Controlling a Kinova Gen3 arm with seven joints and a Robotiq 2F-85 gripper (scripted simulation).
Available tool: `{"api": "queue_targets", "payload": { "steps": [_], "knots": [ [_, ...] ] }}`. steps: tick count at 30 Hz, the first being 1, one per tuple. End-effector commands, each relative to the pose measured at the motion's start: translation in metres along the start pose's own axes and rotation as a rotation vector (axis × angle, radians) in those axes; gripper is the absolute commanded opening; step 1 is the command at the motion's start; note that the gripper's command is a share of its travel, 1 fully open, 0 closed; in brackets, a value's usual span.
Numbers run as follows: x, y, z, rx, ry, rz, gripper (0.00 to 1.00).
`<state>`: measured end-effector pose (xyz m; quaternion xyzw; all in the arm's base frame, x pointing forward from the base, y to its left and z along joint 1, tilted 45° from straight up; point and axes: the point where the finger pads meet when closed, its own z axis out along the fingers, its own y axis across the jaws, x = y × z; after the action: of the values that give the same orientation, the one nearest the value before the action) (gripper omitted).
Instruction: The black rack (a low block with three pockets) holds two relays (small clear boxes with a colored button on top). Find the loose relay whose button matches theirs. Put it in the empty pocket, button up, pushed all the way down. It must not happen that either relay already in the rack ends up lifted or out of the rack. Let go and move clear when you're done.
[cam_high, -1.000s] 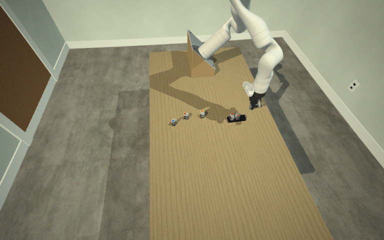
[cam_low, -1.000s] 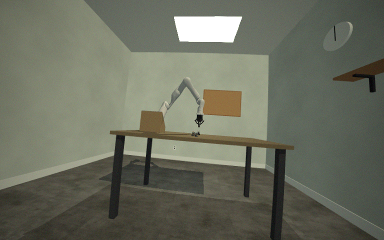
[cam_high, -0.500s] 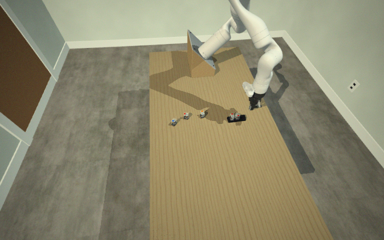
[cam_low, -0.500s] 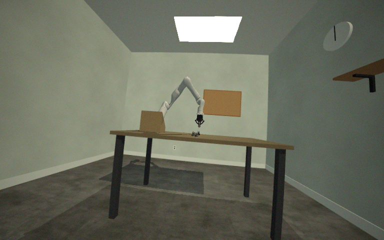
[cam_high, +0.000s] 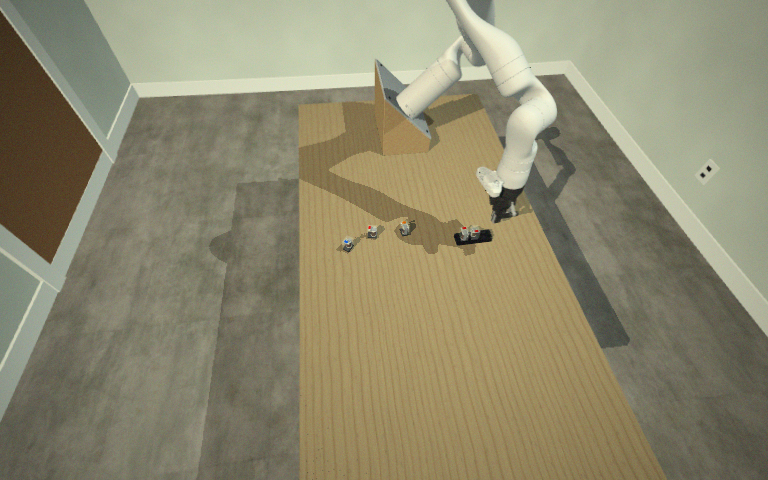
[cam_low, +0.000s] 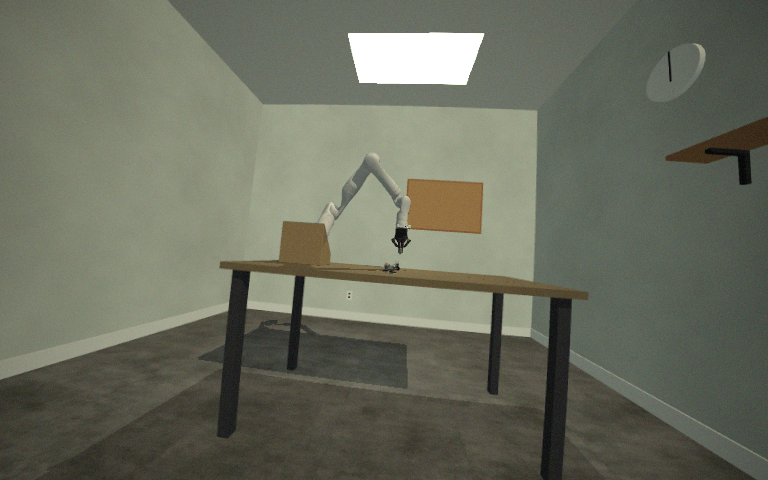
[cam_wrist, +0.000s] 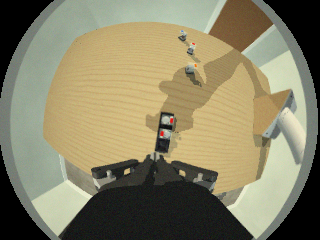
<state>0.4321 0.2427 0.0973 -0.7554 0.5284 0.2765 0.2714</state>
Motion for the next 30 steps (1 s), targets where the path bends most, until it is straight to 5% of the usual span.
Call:
{"api": "queue_targets", "payload": {
  "steps": [1, 15, 30],
  "knots": [
    [0.016, -0.001, -0.003, 0.002, 0.004, -0.027, 0.0],
    [0.076, -0.003, -0.011, 0.013, 0.013, -0.235, 0.0],
    [0.179, 0.015, -0.021, 0.01, 0.034, -0.582, 0.0]
  ]
}}
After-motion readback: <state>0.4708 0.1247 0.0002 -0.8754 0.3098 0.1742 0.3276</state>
